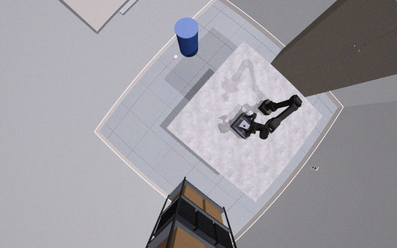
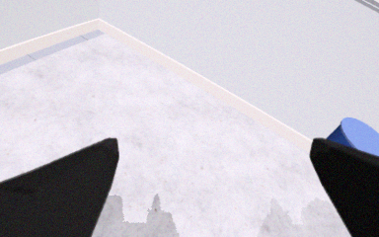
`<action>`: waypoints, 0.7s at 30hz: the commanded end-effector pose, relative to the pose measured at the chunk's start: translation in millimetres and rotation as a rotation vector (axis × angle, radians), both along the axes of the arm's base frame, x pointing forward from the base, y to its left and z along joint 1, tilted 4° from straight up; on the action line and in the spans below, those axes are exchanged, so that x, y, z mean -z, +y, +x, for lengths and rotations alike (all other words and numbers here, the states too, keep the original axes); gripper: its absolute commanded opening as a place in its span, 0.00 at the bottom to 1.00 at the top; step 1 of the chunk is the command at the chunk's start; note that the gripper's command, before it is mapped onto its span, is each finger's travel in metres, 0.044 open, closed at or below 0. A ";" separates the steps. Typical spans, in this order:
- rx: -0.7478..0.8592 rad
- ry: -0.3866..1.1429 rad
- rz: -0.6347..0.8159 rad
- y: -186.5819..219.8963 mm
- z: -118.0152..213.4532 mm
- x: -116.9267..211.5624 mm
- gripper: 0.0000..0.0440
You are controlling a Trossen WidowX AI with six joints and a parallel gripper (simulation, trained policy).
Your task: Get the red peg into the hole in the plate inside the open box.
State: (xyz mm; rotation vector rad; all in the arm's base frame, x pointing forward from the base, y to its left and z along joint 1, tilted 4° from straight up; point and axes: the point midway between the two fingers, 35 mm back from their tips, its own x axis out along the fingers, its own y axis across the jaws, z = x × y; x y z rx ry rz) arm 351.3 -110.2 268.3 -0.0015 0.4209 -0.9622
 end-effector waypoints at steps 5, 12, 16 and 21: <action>-0.161 0.130 0.178 65.4 -8.6 35.3 1.00; -0.248 0.256 0.357 119.6 -38.2 64.0 1.00; -0.265 0.333 0.460 146.3 -62.0 78.7 1.00; -0.253 0.435 0.576 173.8 -95.7 95.1 1.00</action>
